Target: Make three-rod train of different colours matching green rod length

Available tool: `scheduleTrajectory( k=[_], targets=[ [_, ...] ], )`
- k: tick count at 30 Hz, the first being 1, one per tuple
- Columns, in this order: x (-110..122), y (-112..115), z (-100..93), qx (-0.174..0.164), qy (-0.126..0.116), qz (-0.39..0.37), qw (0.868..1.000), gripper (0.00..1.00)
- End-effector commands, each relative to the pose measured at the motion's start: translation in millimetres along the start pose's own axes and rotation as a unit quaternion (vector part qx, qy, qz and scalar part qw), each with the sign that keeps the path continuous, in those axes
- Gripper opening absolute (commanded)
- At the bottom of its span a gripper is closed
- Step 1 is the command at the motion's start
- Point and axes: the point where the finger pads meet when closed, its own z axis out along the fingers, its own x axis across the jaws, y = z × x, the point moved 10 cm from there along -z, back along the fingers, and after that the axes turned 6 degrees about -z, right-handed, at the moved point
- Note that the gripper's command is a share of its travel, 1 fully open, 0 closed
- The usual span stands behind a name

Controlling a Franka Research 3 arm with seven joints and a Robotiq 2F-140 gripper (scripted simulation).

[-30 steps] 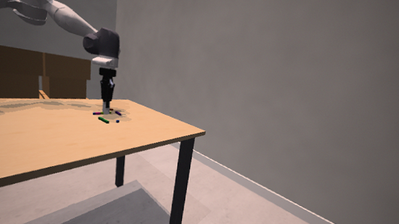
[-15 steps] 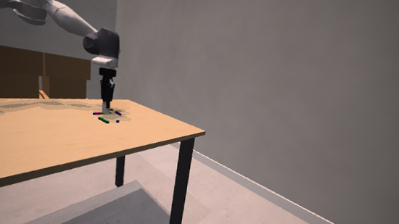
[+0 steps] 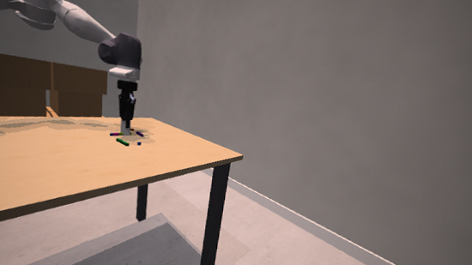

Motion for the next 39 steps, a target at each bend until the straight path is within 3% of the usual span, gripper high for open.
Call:
scheduleTrajectory(
  k=[1,8,21,30,31,39],
  targets=[
    [-1,1,-2.1,-0.001,-0.002,-0.003,1.000,0.15],
    [-1,1,-16.4,-0.001,-0.002,-0.003,1.000,0.15],
    [-1,1,-80.3,-0.001,-0.002,-0.003,1.000,0.15],
    [0,1,-89.2,-0.001,-0.002,-0.003,1.000,0.15],
    [0,1,-89.2,-0.001,-0.002,-0.003,1.000,1.00],
    [0,1,-89.2,-0.001,-0.002,-0.003,1.000,1.00]
  ],
)
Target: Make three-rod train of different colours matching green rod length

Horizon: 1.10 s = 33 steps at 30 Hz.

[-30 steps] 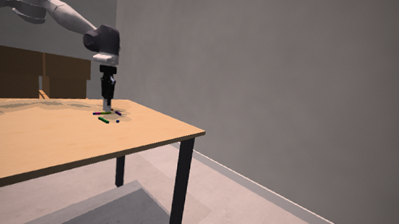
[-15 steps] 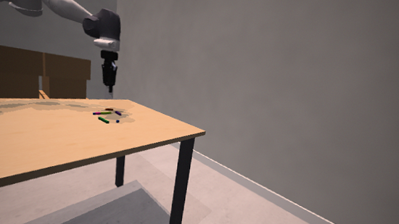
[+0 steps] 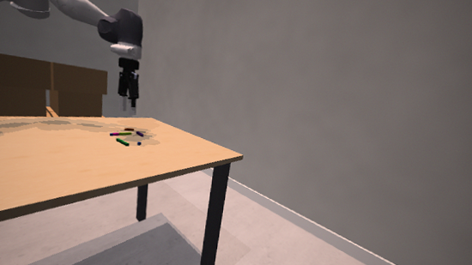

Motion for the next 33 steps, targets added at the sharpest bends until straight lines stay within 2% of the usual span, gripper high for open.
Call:
scheduleTrajectory(
  k=[1,20,25,33],
  targets=[
    [1,-1,-0.6,0.002,0.002,0.005,1.000,1.00],
    [1,-1,-6.5,0.002,0.002,0.005,1.000,1.00],
    [1,-1,-22.7,0.002,0.002,0.005,1.000,1.00],
    [1,-1,-59.6,0.002,0.002,0.005,1.000,1.00]
  ],
)
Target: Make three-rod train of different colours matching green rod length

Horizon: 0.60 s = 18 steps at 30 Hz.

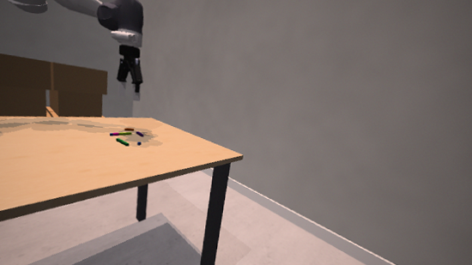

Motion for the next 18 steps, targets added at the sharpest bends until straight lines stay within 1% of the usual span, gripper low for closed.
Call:
scheduleTrajectory(
  k=[1,9,18],
  targets=[
    [3,-2,-14.5,0.006,0.006,0.008,1.000,1.00],
    [3,-1,-26.6,0.006,0.006,0.008,1.000,1.00],
    [3,-1,-27.3,0.006,0.006,0.008,1.000,1.00]
  ],
)
